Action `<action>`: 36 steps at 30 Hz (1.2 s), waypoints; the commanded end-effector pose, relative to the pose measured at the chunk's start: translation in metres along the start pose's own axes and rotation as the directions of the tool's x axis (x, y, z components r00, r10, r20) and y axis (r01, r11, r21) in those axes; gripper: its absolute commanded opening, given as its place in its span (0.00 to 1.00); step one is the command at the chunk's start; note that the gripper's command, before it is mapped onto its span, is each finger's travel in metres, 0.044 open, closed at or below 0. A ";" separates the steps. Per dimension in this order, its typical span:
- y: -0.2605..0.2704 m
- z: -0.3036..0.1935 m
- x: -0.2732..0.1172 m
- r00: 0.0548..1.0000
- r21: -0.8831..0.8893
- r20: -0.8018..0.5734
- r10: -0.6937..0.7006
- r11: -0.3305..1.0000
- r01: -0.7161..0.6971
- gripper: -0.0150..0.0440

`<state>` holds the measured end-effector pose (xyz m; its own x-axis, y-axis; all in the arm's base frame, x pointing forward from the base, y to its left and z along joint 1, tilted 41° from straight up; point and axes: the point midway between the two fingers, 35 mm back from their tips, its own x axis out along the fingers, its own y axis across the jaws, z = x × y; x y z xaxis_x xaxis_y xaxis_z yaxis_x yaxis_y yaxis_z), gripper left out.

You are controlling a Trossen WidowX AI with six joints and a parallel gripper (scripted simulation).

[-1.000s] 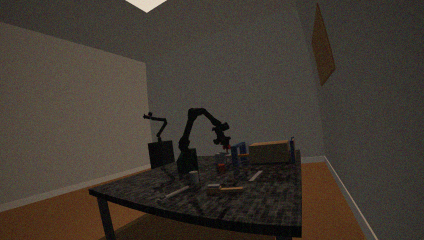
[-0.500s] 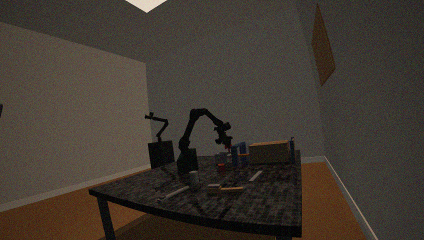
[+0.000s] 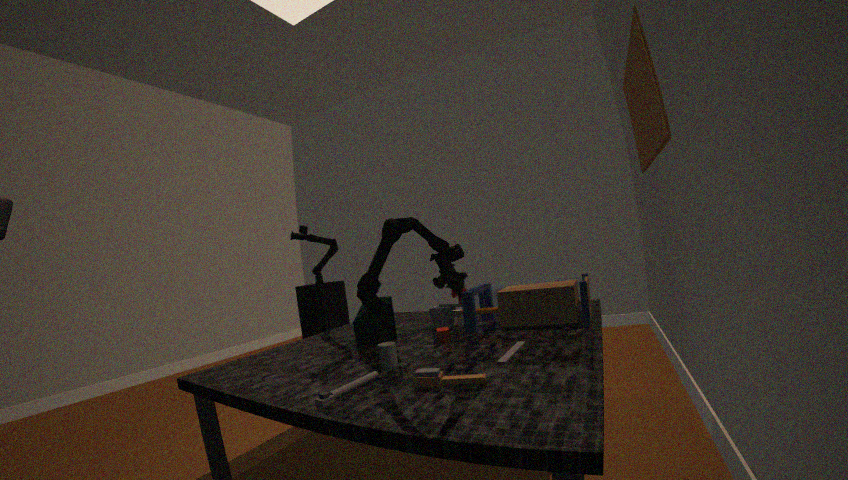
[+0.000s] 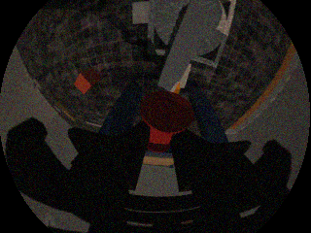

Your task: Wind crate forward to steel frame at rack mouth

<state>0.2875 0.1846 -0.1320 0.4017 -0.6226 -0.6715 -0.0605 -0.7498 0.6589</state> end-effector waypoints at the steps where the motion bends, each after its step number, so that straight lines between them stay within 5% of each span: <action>1: -0.013 0.000 0.002 1.000 0.014 0.001 -0.016 1.000 0.016 0.25; 36: -0.056 0.006 -0.003 1.000 0.016 0.001 -0.020 1.000 0.020 0.25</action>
<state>0.2880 0.2192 -0.1594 0.4104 -0.6223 -0.6665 -0.0672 -0.7496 0.6585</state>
